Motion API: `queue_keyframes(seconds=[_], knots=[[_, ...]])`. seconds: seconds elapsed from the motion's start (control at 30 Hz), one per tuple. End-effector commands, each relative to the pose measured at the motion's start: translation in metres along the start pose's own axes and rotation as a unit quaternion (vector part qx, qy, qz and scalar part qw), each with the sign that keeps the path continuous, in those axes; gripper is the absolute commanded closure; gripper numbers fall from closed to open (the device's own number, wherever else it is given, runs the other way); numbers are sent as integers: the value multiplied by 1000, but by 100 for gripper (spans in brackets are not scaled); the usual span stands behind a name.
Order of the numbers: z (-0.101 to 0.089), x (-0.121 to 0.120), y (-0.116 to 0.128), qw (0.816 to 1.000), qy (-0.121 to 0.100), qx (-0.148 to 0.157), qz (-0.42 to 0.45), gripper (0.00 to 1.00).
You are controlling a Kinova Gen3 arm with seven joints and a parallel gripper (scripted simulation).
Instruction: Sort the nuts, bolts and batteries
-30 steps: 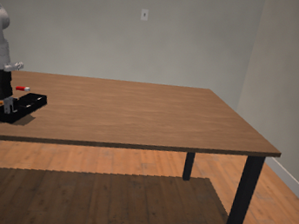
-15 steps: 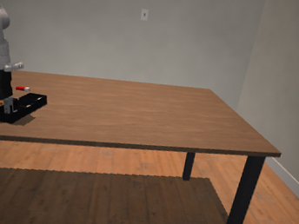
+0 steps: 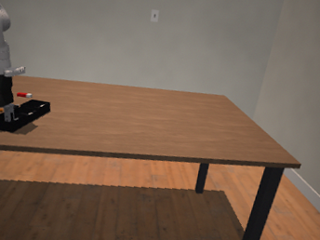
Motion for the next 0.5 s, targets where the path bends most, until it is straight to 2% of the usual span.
queue_keyframes(seconds=[0.0,0.47], knots=[[-1,0,-1,1000,0,1,0,69],[-6,0,0,1000,0,1,0,69]])
Point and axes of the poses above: the point where the finger pads meet when closed, its own z axis out along the fingers, its own x axis across the jaws, y = z × x, the point moved 10 cm from there along -z, back along the fingers, and after that the axes turned 3 degrees about -z, right-handed, at the moved point
